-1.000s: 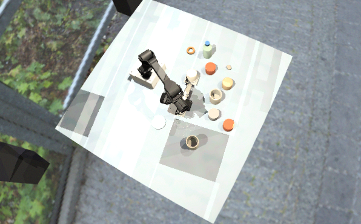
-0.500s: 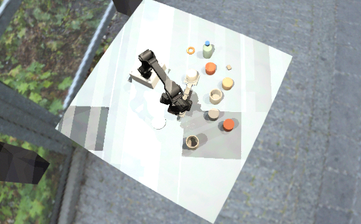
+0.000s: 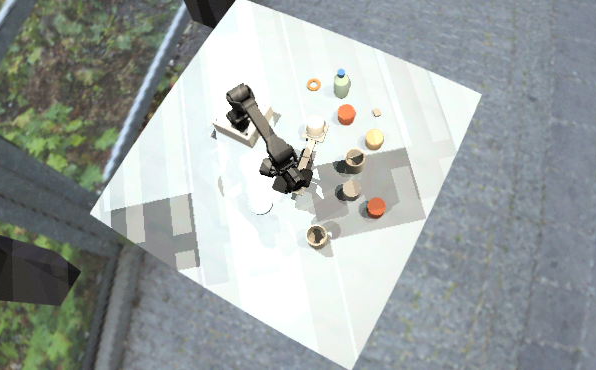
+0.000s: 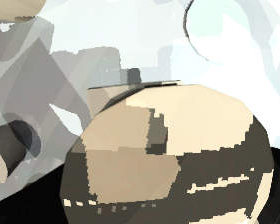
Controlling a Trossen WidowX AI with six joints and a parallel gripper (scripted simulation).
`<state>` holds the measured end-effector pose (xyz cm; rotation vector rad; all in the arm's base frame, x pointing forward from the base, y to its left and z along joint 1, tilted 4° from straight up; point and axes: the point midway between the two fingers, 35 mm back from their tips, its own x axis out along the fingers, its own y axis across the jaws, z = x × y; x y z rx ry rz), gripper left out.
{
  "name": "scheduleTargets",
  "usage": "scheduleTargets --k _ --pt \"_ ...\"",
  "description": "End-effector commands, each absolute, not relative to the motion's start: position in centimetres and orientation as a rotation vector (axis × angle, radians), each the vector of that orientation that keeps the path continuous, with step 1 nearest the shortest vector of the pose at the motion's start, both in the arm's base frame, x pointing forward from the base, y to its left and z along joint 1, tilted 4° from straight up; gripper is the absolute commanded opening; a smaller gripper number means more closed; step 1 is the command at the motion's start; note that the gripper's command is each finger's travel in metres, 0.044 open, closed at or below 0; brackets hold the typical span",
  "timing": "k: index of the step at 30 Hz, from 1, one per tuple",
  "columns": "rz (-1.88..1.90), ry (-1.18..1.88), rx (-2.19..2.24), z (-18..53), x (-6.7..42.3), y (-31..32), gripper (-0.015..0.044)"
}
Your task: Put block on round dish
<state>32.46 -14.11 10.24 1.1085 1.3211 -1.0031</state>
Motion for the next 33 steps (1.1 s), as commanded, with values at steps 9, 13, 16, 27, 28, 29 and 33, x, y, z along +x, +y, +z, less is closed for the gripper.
scheduleTargets --k 9,13,16,27,28,29,33 --pt "-1.022 1.318 1.102 5.6 24.9 -22.9 0.0" --pt "-1.024 1.319 1.098 4.1 21.8 -25.0 0.0" --pt "-1.026 1.32 1.096 3.0 19.3 -26.3 0.0" --pt "-1.028 1.325 1.093 0.4 12.8 -28.2 0.0" --pt "-1.028 1.325 1.093 0.4 12.8 -28.2 0.0" --pt "-1.028 1.325 1.093 0.3 12.8 -28.2 0.0" --pt "-1.028 1.325 1.093 -1.0 12.8 -28.2 0.0"
